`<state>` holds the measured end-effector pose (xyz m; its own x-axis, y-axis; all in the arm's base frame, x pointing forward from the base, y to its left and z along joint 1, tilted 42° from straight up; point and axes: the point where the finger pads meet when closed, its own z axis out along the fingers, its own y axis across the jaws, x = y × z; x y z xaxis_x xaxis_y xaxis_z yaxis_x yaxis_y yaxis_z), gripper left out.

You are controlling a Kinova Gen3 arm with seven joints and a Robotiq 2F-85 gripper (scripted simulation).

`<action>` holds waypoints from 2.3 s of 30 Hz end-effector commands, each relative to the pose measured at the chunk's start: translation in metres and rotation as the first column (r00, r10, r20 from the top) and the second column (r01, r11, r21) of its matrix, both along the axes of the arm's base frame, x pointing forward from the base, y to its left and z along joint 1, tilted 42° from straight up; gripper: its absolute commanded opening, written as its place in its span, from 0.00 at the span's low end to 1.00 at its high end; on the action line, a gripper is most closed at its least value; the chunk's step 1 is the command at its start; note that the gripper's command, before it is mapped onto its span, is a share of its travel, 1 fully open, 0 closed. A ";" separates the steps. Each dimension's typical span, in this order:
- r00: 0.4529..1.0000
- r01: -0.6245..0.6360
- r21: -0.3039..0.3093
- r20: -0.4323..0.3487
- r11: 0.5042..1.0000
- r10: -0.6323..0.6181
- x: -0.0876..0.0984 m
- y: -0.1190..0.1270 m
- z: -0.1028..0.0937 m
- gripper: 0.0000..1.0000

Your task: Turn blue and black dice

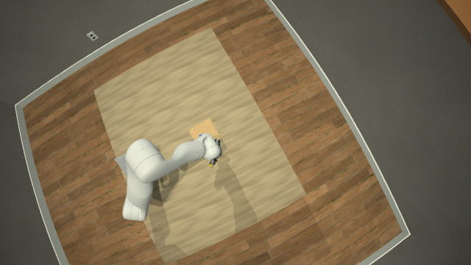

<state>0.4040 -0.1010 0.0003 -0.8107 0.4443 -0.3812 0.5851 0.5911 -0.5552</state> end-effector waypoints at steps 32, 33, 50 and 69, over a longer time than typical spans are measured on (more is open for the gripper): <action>1.000 -0.001 0.001 0.001 1.000 0.001 0.000 -0.002 -0.003 0.31; 1.000 -0.001 0.001 0.001 1.000 0.001 0.000 -0.003 -0.004 0.31; 1.000 -0.001 0.001 0.001 1.000 0.001 0.000 -0.014 -0.016 0.31; 1.000 -0.001 0.001 0.001 1.000 0.001 0.000 -0.014 -0.016 0.31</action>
